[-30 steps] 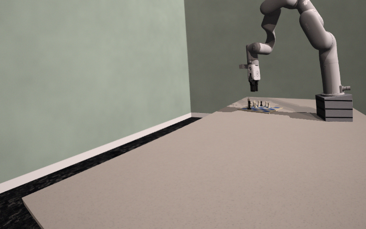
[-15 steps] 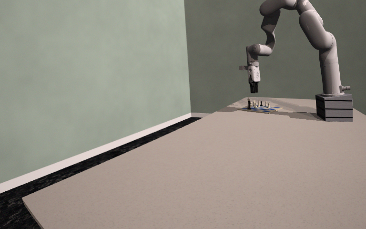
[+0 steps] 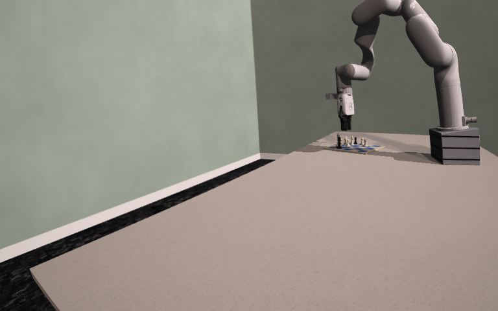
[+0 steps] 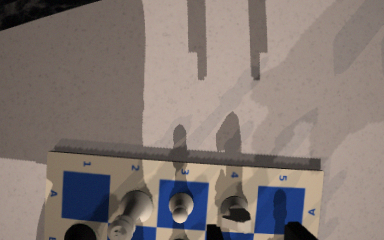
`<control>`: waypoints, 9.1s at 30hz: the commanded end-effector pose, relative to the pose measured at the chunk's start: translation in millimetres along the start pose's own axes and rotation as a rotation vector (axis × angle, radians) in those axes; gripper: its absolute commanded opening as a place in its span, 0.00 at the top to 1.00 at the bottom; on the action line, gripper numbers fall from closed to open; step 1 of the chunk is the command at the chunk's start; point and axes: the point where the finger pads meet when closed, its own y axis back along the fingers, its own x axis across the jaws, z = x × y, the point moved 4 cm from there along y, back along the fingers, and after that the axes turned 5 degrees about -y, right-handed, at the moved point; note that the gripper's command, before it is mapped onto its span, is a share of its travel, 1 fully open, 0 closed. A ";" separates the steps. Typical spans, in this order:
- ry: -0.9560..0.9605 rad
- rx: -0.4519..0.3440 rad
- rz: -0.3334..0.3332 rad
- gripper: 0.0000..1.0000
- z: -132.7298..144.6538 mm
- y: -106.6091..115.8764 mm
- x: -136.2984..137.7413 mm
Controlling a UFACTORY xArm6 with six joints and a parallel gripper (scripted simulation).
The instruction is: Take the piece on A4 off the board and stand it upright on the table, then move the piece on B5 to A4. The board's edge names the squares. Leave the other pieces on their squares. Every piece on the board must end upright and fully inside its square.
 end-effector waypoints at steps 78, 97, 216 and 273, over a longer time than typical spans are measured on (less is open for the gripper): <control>0.000 0.004 0.000 0.59 -3.9 -20.8 0.5; 0.000 0.004 0.000 0.59 -3.9 -20.8 0.5; 0.000 0.004 0.000 1.00 -4.1 -54.9 0.5; 0.201 0.004 0.000 1.00 168.1 44.2 -68.1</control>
